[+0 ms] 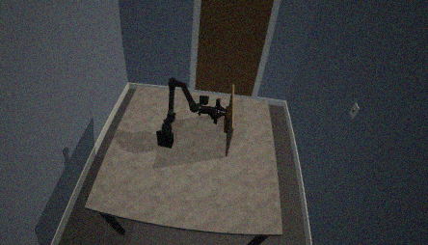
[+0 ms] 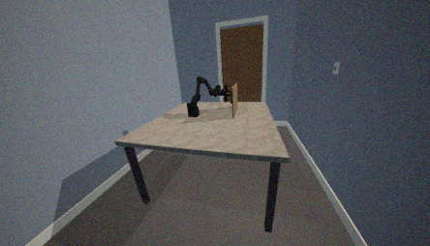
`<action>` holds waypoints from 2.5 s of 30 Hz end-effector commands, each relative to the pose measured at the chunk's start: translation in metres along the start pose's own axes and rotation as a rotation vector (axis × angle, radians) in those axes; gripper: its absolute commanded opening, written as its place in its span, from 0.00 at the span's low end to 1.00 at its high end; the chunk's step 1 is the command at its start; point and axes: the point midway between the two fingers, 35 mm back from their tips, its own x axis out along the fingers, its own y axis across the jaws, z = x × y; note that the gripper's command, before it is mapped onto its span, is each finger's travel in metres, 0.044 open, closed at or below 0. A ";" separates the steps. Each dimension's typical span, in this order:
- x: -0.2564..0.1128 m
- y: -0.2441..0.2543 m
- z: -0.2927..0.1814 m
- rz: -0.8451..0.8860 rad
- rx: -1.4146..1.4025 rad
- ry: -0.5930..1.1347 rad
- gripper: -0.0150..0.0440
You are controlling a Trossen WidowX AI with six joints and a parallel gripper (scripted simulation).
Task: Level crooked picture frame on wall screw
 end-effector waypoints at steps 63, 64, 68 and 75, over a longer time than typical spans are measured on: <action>-0.061 0.001 -0.006 0.002 0.054 -0.003 0.69; -0.070 0.001 -0.005 0.002 0.028 -0.004 0.69; -0.099 -0.004 0.000 0.002 -0.056 -0.006 0.69; -0.099 0.003 -0.007 0.004 -0.034 0.000 0.69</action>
